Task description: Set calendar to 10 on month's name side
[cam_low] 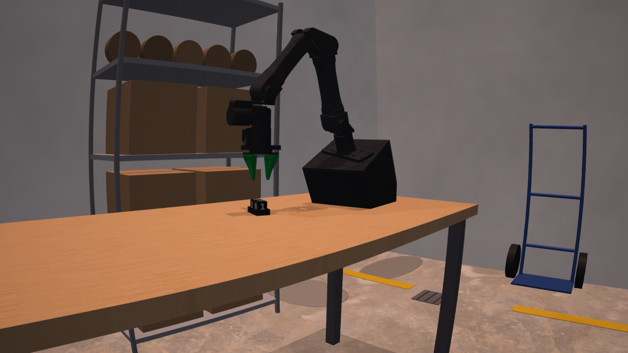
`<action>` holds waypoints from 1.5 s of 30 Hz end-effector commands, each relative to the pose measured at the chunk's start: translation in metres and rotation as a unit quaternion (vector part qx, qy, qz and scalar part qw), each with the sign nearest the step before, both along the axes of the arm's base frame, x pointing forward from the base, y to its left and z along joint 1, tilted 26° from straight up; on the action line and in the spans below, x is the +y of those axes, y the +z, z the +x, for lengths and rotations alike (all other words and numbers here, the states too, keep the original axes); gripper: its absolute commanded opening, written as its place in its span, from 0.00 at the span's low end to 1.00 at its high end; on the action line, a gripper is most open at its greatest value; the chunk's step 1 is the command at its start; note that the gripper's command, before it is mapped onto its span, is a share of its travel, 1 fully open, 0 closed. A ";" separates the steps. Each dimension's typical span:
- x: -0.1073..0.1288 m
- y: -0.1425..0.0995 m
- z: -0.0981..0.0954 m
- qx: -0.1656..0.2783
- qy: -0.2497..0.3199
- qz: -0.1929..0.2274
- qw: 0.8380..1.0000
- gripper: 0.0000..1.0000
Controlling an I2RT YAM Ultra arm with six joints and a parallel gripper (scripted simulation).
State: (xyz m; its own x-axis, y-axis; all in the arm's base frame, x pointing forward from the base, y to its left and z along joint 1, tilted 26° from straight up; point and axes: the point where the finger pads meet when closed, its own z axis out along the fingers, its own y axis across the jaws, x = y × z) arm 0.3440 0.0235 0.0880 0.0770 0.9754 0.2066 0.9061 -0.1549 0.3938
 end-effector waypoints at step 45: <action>0.007 -0.042 0.022 -0.005 -0.003 -0.005 1.000 0.45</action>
